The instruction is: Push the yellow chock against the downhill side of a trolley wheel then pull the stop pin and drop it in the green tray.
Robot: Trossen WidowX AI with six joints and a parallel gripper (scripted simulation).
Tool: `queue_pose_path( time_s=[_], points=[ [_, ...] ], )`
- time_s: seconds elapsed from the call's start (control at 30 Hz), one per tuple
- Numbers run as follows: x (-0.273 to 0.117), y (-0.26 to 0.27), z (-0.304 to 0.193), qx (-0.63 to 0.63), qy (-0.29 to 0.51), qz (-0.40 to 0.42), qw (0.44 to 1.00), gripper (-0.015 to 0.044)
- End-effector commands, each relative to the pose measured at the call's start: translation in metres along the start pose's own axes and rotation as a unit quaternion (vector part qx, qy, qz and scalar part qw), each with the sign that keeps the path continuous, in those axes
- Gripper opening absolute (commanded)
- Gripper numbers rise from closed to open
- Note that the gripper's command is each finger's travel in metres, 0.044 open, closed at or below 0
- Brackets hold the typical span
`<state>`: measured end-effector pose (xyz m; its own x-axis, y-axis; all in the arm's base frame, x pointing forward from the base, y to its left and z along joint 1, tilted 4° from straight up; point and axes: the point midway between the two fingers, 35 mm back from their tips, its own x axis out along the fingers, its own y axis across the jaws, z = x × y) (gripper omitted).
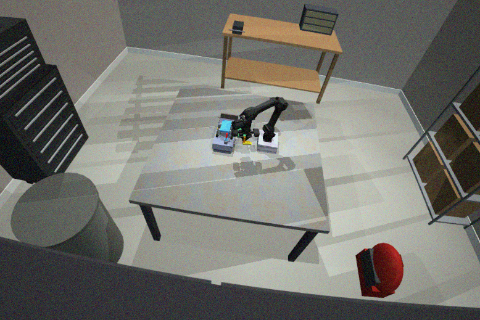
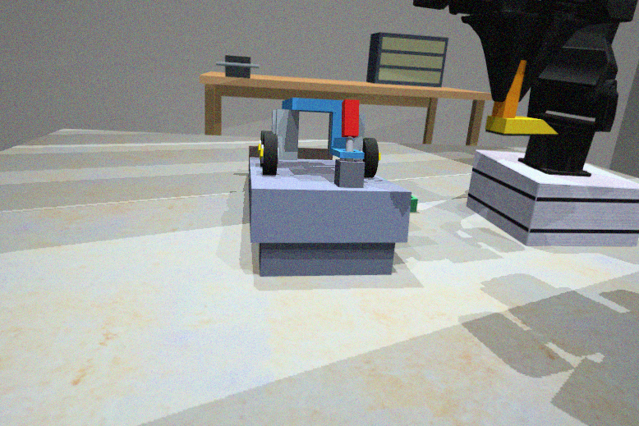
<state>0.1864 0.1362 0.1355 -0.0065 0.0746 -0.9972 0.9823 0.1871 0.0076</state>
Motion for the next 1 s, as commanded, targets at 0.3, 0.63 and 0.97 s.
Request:
queue_pose_path(
  time_s=[0.3,0.63,0.97],
  points=[
    [0.0,-0.001,0.0,0.104,0.002,-0.002,0.995,0.0],
    [0.002,0.002,0.034,0.104,0.0,-0.001,0.995,0.0],
    [0.003,0.005,0.07,0.104,-0.002,-0.001,0.995,0.0]
  ],
)
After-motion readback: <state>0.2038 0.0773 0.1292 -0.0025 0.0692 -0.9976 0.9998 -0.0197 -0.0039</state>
